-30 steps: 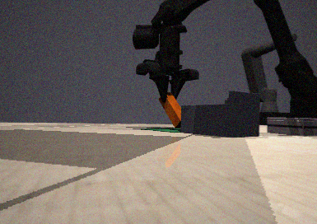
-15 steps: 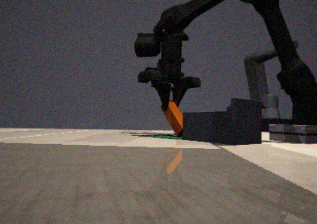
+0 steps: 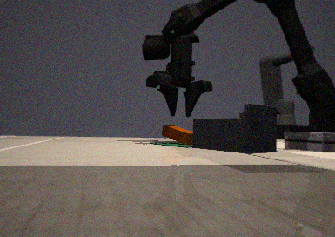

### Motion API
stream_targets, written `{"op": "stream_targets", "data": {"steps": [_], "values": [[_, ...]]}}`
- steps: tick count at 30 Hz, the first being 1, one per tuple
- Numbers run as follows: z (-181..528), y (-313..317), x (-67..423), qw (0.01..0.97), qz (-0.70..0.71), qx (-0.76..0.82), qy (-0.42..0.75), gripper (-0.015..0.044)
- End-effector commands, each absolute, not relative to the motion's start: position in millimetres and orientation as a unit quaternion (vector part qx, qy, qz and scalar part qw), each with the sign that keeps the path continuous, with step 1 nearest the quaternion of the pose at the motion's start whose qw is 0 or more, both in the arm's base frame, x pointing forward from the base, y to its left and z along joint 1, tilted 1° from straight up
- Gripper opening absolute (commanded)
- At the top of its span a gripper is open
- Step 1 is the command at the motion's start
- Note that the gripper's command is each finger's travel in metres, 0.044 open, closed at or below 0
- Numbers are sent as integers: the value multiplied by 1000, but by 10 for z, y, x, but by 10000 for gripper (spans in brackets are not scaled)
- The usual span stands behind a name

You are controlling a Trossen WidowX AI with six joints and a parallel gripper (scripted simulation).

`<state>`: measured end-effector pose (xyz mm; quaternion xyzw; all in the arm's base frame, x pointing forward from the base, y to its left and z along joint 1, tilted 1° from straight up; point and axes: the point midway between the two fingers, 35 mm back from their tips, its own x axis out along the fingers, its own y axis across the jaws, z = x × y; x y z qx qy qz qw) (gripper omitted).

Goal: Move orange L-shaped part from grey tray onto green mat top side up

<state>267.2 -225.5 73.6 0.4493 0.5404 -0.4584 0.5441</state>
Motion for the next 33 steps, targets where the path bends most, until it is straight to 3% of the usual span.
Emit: {"op": "stream_targets", "data": {"steps": [1, 4, 8, 33], "values": [[919, -2278, 2702, 548, -458, 449, 537, 341], [1248, -2279, 2708, 548, -458, 448, 538, 400], [1591, -2252, 2681, 548, -458, 447, 538, 400], [1542, -2257, 2692, 549, -458, 448, 537, 400]]}}
